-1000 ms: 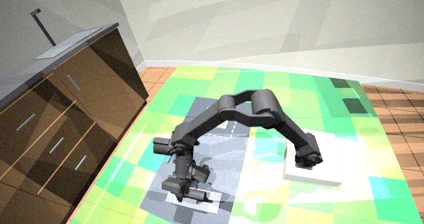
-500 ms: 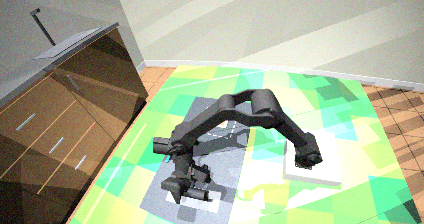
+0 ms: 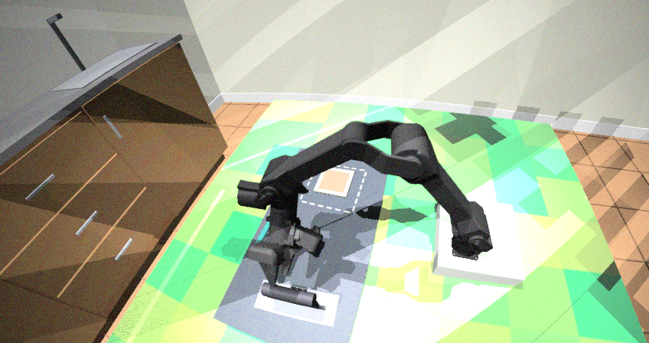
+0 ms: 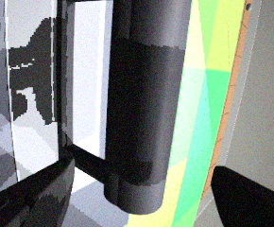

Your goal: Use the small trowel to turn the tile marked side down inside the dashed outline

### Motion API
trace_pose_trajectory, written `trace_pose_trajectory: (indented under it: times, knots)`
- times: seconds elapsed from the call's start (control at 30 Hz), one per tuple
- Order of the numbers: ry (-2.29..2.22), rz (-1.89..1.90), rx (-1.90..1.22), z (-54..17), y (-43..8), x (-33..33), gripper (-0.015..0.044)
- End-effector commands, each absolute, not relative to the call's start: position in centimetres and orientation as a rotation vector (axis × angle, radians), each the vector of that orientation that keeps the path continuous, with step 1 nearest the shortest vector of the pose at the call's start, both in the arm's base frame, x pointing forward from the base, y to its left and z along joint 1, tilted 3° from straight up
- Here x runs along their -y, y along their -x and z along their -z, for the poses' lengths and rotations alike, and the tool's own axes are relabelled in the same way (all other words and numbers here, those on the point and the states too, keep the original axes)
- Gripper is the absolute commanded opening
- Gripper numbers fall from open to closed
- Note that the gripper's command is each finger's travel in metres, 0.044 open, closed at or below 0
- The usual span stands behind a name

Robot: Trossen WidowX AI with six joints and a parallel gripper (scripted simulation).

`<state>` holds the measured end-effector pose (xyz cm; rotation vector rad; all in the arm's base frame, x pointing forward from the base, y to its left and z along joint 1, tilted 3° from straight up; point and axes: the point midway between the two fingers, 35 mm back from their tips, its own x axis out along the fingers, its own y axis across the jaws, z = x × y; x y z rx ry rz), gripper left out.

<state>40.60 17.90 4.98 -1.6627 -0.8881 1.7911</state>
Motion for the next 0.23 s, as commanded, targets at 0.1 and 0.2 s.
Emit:
trace_pose_trajectory:
  times: [0.1,0.2]
  knots:
    - [1.664,-1.798,0.909,-10.1,-38.0,-17.1,0.03]
    - [1.669,-1.796,0.912,-13.8,-35.7,-16.3,0.03]
